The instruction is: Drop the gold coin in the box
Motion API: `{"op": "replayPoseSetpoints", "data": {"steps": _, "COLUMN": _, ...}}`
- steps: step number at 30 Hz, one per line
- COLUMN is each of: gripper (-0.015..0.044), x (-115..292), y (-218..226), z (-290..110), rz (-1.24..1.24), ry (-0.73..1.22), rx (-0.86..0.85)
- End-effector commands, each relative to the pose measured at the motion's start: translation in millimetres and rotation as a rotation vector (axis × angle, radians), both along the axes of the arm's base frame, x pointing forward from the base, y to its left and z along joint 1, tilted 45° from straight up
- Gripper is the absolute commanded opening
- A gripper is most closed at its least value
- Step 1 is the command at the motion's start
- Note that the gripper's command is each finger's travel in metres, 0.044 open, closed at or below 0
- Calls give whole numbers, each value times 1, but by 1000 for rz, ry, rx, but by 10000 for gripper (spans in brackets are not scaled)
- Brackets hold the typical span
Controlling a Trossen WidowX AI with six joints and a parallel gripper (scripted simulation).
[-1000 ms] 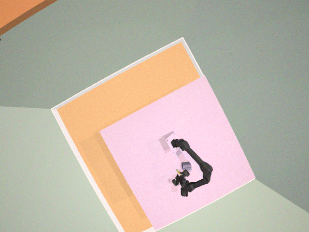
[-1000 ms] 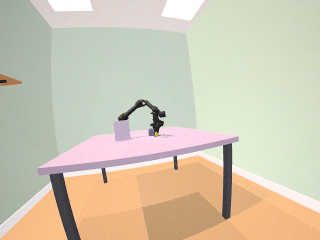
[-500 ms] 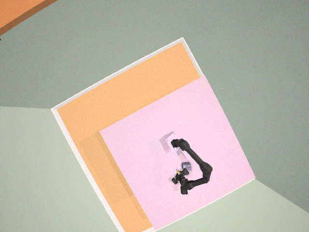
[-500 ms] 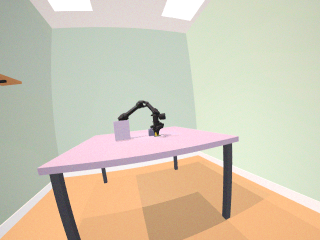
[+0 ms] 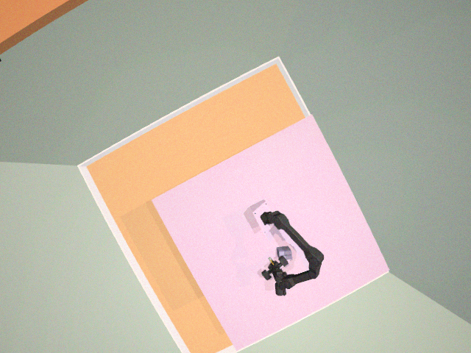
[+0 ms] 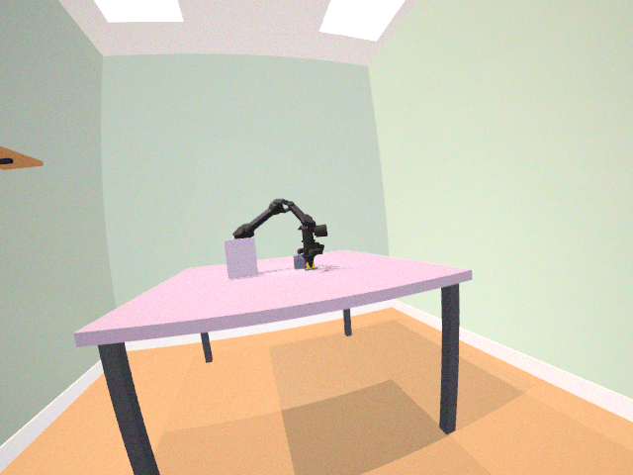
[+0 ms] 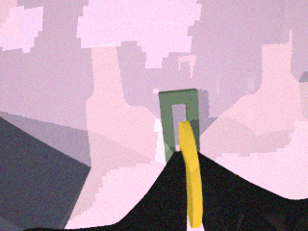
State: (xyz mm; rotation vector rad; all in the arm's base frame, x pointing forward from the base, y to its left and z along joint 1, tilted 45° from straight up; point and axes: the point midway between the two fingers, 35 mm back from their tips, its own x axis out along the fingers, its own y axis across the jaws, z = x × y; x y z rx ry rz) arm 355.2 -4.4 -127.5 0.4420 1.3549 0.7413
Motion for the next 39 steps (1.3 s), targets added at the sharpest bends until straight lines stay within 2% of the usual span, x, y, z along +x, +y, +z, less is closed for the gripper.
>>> {"op": "replayPoseSetpoints", "data": {"steps": 1, "gripper": 0, "x": 1, "y": -4, "z": 4, "rz": -4, "ry": 2, "rx": 1}}
{"op": "replayPoseSetpoints", "data": {"steps": 39, "gripper": 0, "x": -4, "y": -68, "z": 67, "rz": 1, "ry": -2, "rx": -3}}
